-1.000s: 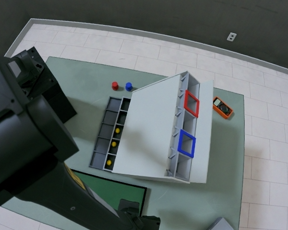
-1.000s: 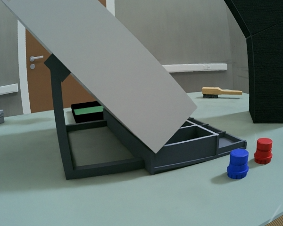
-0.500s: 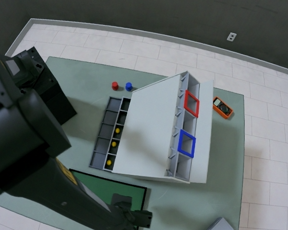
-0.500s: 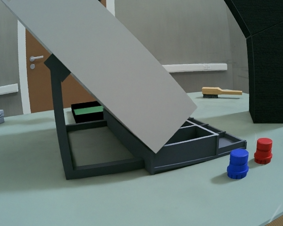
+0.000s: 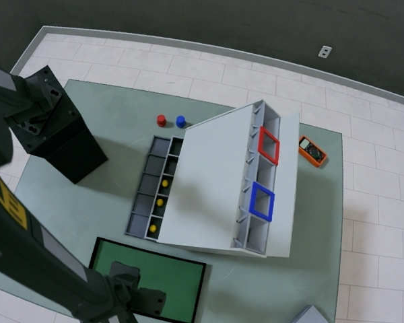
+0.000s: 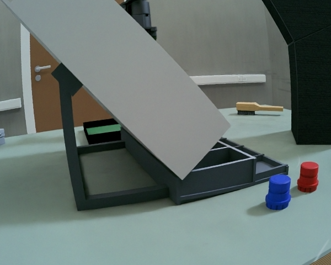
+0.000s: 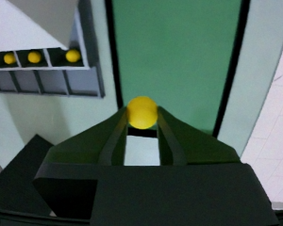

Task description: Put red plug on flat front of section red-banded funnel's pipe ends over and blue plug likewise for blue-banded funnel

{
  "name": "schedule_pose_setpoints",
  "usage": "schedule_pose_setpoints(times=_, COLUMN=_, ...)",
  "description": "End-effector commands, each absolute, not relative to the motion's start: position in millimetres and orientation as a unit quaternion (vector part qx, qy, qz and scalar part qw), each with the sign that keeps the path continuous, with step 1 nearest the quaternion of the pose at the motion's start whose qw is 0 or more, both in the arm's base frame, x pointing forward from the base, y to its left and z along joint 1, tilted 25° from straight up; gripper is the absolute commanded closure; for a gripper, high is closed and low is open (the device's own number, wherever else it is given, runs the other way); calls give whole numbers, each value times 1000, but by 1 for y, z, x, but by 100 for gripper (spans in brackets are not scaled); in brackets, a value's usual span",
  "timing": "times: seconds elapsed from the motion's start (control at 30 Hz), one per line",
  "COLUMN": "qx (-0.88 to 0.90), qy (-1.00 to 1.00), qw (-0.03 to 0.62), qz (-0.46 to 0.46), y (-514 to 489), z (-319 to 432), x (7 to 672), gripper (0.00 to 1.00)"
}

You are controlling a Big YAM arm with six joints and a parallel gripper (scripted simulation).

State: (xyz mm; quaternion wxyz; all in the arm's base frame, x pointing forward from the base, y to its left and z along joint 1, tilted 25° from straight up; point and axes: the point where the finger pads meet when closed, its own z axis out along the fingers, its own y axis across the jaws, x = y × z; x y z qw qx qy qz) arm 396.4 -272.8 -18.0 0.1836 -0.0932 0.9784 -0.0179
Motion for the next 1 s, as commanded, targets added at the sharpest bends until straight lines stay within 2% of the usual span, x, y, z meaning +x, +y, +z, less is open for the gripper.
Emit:
schedule_pose_setpoints(times=0.0, qx=-109, qy=973, qw=202, qz=-22, y=-233, z=-7, x=405, gripper=100)
schedule_pose_setpoints(times=0.33, qx=-102, qy=965, qw=238, qz=-31, y=-130, z=9, x=401, gripper=100)
schedule_pose_setpoints(times=0.97, qx=-127, qy=948, qw=288, qz=-53, y=-6, z=36, x=381, gripper=100)
